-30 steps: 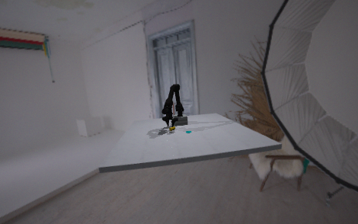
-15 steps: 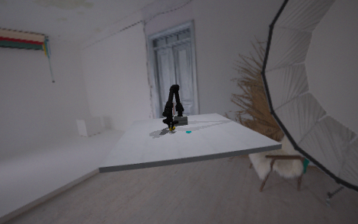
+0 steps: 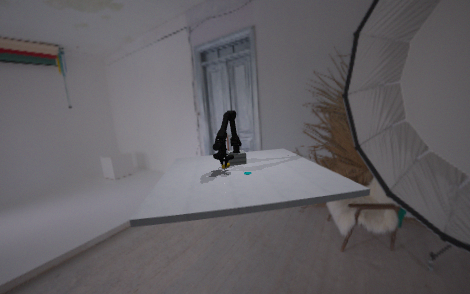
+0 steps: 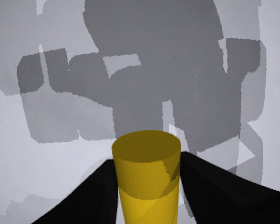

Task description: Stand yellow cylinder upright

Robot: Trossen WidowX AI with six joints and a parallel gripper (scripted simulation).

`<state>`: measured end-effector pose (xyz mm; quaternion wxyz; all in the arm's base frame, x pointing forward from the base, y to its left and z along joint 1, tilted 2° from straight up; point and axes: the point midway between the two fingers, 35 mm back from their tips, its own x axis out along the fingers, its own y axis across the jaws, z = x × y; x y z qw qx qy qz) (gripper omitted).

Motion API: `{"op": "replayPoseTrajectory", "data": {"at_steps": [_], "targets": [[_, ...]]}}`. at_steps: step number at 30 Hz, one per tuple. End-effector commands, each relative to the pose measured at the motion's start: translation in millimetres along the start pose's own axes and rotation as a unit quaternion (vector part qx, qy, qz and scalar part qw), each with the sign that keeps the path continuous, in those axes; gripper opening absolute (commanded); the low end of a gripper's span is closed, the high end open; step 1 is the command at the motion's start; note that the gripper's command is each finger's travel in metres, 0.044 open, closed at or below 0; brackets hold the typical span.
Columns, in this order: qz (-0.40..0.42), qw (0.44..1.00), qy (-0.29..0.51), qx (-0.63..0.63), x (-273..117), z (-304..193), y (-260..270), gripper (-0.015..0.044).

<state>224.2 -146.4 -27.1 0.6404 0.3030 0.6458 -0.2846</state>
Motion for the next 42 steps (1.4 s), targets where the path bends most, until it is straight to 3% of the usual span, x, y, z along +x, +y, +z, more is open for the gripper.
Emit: {"op": "replayPoseTrajectory", "data": {"at_steps": [1, 27, 42], "targets": [[0.004, 1.0, -0.008, 0.0, -16.0, 4.4, 1.6, 0.0105], [0.004, 1.0, -0.008, -0.002, -83.9, -2.1, 0.1, 0.0105], [0.003, 0.986, -0.009, -0.166, -89.8, 0.2, 40.0, 0.0105]]}}
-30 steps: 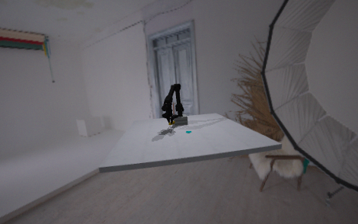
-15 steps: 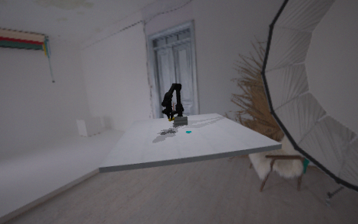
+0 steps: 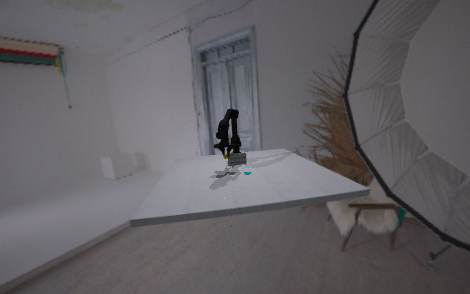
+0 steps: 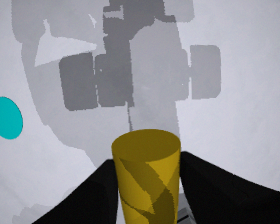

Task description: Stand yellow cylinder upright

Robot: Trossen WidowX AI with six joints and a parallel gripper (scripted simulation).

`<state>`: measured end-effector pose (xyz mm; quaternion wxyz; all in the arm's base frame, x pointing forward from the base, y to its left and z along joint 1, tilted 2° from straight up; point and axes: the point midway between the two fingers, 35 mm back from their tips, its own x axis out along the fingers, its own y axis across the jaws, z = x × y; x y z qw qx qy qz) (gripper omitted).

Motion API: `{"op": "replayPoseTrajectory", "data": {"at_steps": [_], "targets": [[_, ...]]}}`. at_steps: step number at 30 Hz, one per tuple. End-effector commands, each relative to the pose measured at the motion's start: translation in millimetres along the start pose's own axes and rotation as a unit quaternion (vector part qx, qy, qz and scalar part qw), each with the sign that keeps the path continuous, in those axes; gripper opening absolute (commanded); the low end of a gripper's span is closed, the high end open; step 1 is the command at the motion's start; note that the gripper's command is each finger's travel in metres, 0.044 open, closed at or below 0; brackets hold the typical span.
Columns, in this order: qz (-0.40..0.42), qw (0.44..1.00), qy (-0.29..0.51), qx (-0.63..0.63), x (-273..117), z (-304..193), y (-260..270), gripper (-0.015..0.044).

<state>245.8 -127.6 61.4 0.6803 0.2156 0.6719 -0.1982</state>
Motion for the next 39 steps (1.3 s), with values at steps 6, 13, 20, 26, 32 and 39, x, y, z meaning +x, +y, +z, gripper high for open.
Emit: {"op": "replayPoseTrajectory", "data": {"at_steps": [6, 13, 20, 26, 32, 39], "targets": [[0.002, 0.995, -0.001, -0.105, -4.1, 7.8, 25.6, 0.0105], [0.002, 0.983, -0.002, -0.185, -6.5, 10.6, 46.0, 0.0105], [0.003, 0.965, -0.002, -0.263, -8.9, 11.9, 67.0, 0.0105], [0.004, 0.944, -0.003, -0.329, -10.8, 11.7, 85.3, 0.0105], [0.004, 0.919, -0.003, -0.394, -12.6, 10.3, 103.9, 0.0105], [0.005, 0.884, -0.004, -0.467, -14.7, 7.1, 125.8, 0.0105]]}}
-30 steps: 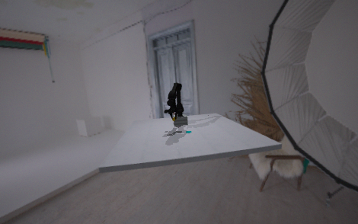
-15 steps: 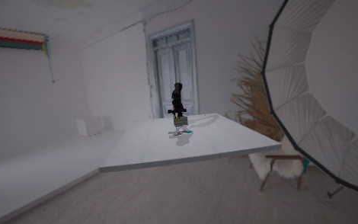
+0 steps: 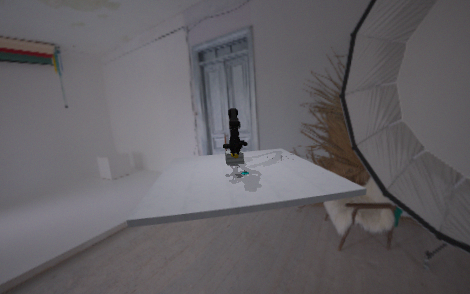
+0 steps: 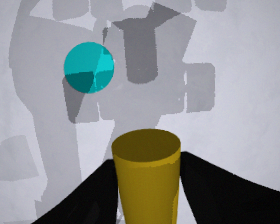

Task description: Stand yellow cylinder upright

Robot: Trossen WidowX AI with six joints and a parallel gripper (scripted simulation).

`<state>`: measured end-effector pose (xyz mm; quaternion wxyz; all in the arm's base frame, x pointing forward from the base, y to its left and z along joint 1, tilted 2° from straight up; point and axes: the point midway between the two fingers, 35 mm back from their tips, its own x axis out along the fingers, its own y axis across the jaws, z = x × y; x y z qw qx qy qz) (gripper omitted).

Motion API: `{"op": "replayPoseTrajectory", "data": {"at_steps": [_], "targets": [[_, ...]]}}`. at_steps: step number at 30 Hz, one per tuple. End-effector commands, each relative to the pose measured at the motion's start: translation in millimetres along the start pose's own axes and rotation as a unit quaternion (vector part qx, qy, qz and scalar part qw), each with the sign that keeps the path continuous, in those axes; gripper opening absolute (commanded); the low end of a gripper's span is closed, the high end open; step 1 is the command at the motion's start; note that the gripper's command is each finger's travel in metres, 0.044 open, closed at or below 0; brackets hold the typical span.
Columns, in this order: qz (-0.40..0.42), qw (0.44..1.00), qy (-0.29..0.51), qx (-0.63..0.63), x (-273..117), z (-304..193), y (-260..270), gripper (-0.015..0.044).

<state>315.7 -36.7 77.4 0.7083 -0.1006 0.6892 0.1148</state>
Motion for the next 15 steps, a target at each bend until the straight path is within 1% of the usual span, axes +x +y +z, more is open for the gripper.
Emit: {"op": "replayPoseTrajectory", "data": {"at_steps": [1, 15], "targets": [[0.002, 0.999, -0.003, -0.047, -1.9, 10.6, 9.3, 0.0105], [0.003, 0.978, -0.005, -0.207, -5.5, 37.5, 46.1, 0.0105]]}}
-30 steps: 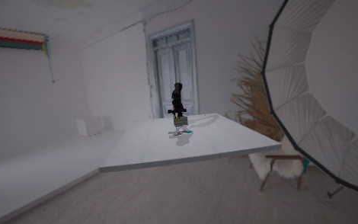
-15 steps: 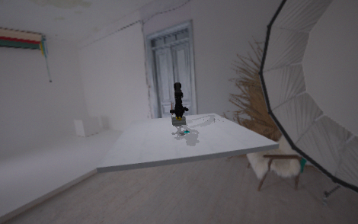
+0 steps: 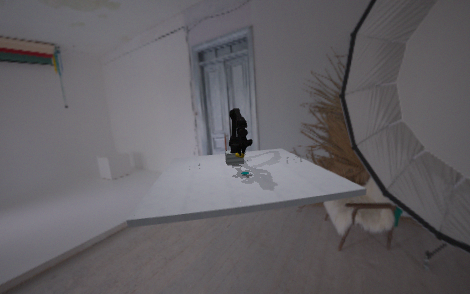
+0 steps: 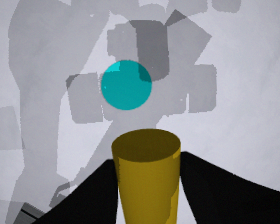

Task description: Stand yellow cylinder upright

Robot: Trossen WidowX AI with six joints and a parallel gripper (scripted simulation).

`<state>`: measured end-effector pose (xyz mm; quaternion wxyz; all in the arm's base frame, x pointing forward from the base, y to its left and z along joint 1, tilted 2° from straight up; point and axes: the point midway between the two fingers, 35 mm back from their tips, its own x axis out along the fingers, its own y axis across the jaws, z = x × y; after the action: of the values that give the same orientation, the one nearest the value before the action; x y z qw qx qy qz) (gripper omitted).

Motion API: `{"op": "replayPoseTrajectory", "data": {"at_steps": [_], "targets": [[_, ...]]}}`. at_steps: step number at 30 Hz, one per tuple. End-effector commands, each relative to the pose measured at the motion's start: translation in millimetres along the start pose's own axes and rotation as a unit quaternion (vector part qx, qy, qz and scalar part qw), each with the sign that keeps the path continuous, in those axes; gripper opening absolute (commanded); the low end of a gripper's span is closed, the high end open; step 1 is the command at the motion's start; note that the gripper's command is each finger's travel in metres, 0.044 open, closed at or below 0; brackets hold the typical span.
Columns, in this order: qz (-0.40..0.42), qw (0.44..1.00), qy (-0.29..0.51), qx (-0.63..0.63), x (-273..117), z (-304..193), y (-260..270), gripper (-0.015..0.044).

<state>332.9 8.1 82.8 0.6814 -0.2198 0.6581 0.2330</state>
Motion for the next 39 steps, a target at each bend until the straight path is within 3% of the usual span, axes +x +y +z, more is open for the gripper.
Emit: {"op": "replayPoseTrajectory", "data": {"at_steps": [1, 39], "targets": [[0.001, 0.999, -0.003, -0.045, -1.7, 12.1, 7.1, 0.0105], [0.008, 0.993, -0.121, 0.007, 32.0, 38.9, -12.6, 0.0105]]}}
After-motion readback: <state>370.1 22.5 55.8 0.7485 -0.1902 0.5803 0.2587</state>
